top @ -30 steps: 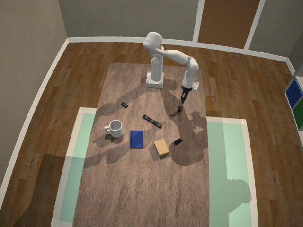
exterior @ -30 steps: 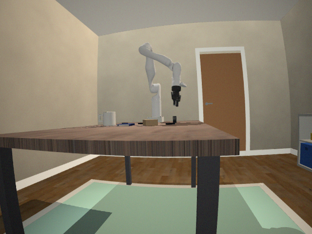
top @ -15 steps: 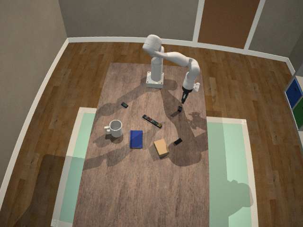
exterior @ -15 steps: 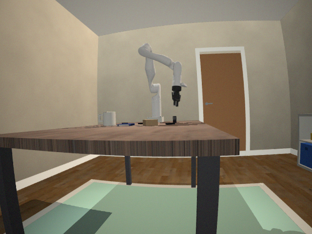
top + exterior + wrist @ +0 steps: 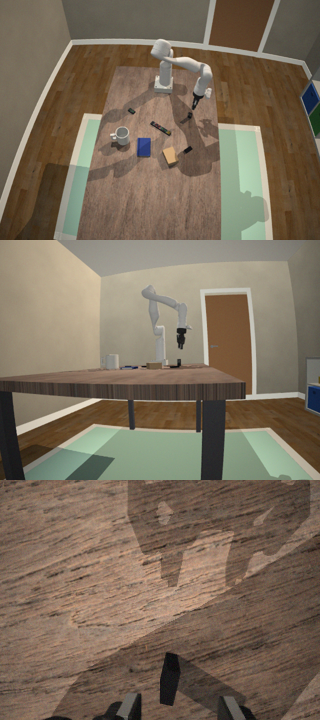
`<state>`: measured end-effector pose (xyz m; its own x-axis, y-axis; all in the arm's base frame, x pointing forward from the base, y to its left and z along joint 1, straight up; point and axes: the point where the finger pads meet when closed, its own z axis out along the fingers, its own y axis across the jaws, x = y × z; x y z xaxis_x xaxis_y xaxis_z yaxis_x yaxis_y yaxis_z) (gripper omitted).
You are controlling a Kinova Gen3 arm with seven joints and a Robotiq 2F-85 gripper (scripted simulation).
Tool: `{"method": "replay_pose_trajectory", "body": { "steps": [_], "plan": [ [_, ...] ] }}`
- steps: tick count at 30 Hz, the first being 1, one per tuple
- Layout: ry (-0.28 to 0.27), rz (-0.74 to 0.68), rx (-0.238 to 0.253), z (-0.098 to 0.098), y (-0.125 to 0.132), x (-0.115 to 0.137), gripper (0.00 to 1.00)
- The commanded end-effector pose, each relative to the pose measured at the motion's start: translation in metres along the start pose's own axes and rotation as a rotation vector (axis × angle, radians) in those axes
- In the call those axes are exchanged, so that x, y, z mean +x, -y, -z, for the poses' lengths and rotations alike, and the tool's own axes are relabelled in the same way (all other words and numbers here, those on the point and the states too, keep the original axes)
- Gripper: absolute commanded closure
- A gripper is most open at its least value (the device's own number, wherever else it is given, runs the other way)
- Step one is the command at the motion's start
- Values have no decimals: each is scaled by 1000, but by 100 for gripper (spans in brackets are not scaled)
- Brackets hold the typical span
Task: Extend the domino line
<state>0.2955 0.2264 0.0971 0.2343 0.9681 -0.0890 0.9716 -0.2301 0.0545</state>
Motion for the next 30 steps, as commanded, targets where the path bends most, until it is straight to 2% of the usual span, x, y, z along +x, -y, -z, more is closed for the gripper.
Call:
{"method": "replay_pose_trajectory", "body": {
  "steps": [1,30],
  "plan": [
    [8,11,6,0,0,0,52],
    [41,59,39,-1,0,1,52]
  ]
}}
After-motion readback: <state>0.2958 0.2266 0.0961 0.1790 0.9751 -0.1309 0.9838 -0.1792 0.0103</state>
